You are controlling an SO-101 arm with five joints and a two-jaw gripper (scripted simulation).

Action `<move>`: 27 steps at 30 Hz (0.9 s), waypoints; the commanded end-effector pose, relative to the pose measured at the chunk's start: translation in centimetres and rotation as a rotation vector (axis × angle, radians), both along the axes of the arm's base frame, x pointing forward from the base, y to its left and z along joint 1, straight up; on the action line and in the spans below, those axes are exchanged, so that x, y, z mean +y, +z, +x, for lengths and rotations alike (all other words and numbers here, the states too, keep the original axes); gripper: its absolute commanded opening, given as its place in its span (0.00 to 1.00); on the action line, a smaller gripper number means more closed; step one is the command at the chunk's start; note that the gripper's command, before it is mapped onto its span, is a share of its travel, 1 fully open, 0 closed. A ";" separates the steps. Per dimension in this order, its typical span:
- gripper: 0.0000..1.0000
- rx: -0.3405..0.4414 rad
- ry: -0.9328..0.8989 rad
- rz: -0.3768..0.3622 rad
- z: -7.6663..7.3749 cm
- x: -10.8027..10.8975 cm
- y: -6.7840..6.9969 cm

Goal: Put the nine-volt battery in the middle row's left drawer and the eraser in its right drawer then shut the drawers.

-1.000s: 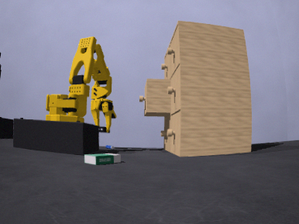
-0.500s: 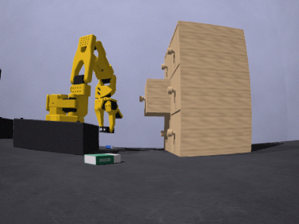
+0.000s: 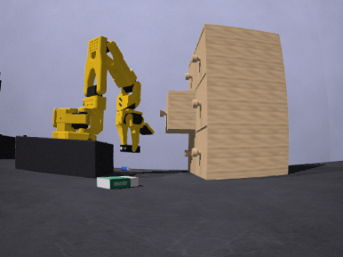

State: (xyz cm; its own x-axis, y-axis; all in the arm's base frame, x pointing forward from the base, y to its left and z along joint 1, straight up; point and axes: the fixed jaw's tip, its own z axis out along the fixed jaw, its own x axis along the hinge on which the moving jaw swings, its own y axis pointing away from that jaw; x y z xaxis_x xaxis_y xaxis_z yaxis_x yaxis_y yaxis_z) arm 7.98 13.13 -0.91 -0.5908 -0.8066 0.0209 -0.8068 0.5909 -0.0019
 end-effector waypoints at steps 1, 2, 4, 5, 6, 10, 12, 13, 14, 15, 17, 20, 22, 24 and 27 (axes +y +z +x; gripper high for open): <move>0.00 -0.011 -0.109 0.016 1.3 -1.0 0.1; 0.00 -0.011 -0.136 0.016 1.5 -1.4 0.1; 0.00 -0.011 -0.188 0.015 2.0 -2.0 0.1; 0.00 -0.011 -0.215 0.015 2.2 -2.3 0.1; 0.00 -0.012 -0.241 0.015 2.4 -2.7 0.1; 0.00 -0.012 -0.307 0.015 2.9 -3.5 0.1; 0.00 -0.012 -0.307 0.015 2.9 -3.5 0.1; 0.00 -0.012 -0.307 0.015 2.9 -3.5 0.1; 0.00 -0.012 -0.307 0.015 2.9 -3.5 0.1; 0.00 -0.012 -0.307 0.015 2.9 -3.5 0.1; 0.00 -0.012 -0.307 0.015 2.9 -3.5 0.1; 0.00 -0.012 -0.307 0.015 2.9 -3.5 0.1; 0.00 -0.012 -0.307 0.015 2.9 -3.5 0.1; 0.00 -0.012 -0.307 0.015 2.9 -3.5 0.1; 0.00 -0.012 -0.307 0.015 2.9 -3.5 0.1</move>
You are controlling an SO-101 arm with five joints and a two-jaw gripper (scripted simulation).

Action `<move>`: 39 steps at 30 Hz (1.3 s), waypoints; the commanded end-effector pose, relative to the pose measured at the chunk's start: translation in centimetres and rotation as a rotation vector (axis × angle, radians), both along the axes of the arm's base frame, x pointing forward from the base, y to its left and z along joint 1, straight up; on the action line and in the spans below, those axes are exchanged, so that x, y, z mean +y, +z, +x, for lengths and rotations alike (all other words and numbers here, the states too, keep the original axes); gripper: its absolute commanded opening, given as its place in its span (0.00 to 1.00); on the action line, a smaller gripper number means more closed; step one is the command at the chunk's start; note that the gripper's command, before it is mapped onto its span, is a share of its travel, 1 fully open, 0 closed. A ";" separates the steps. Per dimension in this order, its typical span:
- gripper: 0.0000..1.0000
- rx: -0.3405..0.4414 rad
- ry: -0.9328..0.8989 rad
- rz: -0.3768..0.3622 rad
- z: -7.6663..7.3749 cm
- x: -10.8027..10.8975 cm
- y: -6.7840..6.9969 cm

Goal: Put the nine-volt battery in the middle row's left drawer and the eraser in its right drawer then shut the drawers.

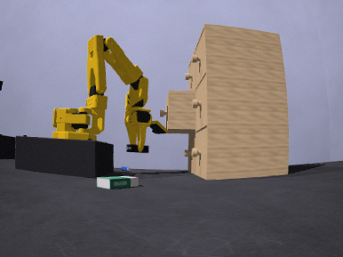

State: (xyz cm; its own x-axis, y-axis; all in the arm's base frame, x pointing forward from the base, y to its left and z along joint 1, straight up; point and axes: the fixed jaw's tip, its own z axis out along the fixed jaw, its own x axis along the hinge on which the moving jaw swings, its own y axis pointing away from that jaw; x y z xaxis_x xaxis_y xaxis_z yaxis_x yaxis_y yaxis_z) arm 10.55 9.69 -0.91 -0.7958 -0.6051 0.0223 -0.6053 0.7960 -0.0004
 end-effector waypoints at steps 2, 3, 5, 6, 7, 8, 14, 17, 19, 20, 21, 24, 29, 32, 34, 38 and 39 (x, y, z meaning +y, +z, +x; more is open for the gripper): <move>0.00 -0.029 -0.018 0.023 0.4 -0.1 0.4; 0.00 -0.042 -0.018 0.034 0.4 0.0 0.8; 0.00 -0.069 -0.018 0.055 0.5 0.0 1.4; 0.00 -0.082 -0.017 0.065 0.5 0.0 1.7; 0.00 -0.095 -0.017 0.076 0.5 0.1 2.0; 0.00 -0.108 -0.017 0.086 0.5 0.1 2.2; 0.00 -0.186 -0.016 0.150 0.5 0.0 3.8; 0.00 -0.213 -0.016 0.171 0.4 0.0 4.3; 0.00 -0.226 -0.016 0.182 0.4 0.0 4.5; 0.00 -0.239 -0.016 0.192 0.4 0.0 4.7; 0.00 -0.252 -0.015 0.203 0.3 -0.1 4.9; 0.00 -0.254 -0.015 0.204 0.3 -0.1 4.9; 0.00 -0.254 -0.015 0.204 0.3 -0.1 4.9; 0.00 -0.254 -0.015 0.204 0.3 -0.1 4.9; 0.00 -0.254 -0.015 0.204 0.3 -0.1 4.9; 0.00 -0.309 -0.014 0.248 0.5 0.0 6.1; 0.00 -0.327 -0.014 0.263 0.5 0.1 6.5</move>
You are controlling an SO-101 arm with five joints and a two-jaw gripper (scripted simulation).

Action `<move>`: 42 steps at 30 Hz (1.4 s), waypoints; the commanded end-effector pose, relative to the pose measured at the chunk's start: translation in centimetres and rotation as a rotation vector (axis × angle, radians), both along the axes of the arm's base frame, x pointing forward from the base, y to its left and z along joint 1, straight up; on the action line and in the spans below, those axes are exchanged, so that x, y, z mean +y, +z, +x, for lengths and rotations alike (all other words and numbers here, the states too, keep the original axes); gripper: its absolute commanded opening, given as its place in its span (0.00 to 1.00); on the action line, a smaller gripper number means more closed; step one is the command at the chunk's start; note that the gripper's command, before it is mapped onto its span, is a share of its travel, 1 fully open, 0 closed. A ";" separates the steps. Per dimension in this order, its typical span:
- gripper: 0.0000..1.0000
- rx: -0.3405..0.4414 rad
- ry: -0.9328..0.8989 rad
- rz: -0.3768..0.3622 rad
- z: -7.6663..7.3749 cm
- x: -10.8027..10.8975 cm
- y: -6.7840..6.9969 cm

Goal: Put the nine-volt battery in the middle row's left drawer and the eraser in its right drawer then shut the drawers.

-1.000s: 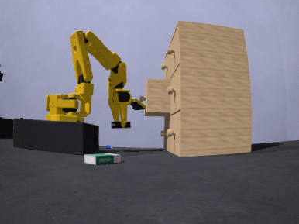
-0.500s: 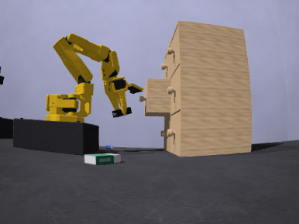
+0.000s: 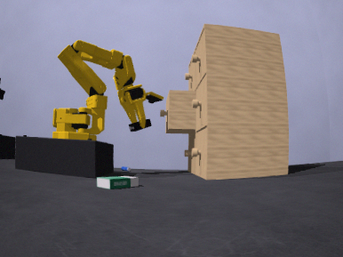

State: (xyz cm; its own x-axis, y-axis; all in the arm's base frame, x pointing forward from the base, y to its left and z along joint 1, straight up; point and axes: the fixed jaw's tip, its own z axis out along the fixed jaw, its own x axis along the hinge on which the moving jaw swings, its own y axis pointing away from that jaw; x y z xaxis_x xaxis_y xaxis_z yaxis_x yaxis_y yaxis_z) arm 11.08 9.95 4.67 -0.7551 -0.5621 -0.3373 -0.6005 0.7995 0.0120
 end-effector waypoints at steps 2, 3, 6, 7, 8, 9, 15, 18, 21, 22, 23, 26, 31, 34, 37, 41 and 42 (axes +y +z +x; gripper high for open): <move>0.00 -0.078 -0.005 0.062 0.0 -0.2 1.7; 0.00 -0.097 -0.004 0.077 0.0 -0.2 2.0; 0.00 -0.152 -0.003 0.120 -0.1 -0.2 3.1; 0.00 -0.171 -0.003 0.135 -0.1 -0.2 3.5; 0.00 -0.189 -0.002 0.149 -0.2 -0.3 3.8; 0.00 -0.207 -0.002 0.163 -0.2 -0.3 4.1; 0.00 -0.207 -0.002 0.163 -0.2 -0.3 4.1; 0.00 -0.207 -0.002 0.163 -0.2 -0.3 4.1; 0.00 -0.207 -0.002 0.163 -0.2 -0.3 4.1; 0.00 -0.207 -0.002 0.163 -0.2 -0.3 4.1; 0.00 -0.207 -0.002 0.163 -0.2 -0.3 4.1; 0.00 -0.207 -0.002 0.163 -0.2 -0.3 4.1; 0.00 -0.227 -0.001 0.179 -0.2 -0.3 4.5; 0.00 -0.288 0.001 0.226 -0.1 -0.2 5.7; 0.00 -0.348 0.003 0.272 0.0 -0.2 6.9; 0.00 -0.429 0.005 0.334 -0.2 -0.3 8.5; 0.00 -0.449 0.006 0.350 -0.2 -0.3 8.9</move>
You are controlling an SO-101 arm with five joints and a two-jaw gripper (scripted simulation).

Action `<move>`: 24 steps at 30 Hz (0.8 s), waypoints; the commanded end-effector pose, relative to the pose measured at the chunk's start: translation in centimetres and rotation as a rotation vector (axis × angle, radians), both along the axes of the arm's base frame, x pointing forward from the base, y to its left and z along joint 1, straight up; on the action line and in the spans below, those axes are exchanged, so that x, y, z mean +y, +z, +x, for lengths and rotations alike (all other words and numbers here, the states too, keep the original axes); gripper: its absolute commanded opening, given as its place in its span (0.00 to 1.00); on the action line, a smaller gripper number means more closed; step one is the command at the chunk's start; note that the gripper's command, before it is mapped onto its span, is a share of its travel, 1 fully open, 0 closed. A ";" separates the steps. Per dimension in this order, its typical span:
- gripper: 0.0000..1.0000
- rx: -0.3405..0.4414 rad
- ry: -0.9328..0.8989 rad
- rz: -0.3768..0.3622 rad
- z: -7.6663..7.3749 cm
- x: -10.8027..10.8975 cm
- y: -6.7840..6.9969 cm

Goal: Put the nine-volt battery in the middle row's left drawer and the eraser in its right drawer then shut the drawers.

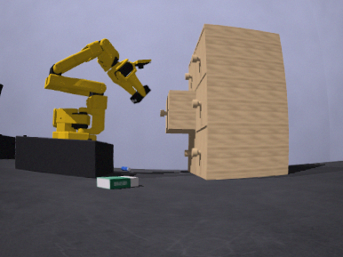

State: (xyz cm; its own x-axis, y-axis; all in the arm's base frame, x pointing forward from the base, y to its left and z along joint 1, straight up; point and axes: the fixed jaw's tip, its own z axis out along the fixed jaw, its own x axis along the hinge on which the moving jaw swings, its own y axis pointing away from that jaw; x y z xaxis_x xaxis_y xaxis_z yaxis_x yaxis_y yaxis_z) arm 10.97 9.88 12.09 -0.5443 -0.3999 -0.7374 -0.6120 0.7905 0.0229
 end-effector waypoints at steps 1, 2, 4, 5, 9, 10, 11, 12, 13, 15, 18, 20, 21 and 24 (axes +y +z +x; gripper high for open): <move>0.00 -0.069 -0.002 0.047 -0.1 -0.2 1.5; 0.00 -0.069 -0.002 0.047 -0.1 -0.2 1.5; 0.00 -0.069 -0.002 0.047 -0.1 -0.2 1.5; 0.00 -0.069 -0.002 0.047 -0.1 -0.2 1.5; 0.00 -0.151 0.001 0.109 0.0 -0.1 3.0; 0.00 -0.171 0.001 0.124 0.0 -0.1 3.4; 0.00 -0.192 0.002 0.139 0.0 -0.1 3.8; 0.00 -0.212 0.002 0.155 0.0 -0.1 4.2; 0.00 -0.232 0.003 0.170 0.0 -0.1 4.6; 0.00 -0.273 0.003 0.201 0.0 -0.2 5.4; 0.00 -0.314 0.004 0.231 -0.1 -0.2 6.2; 0.00 -0.314 0.004 0.231 -0.1 -0.2 6.2; 0.00 -0.314 0.004 0.231 -0.1 -0.2 6.2; 0.00 -0.315 0.003 0.231 0.2 0.0 6.3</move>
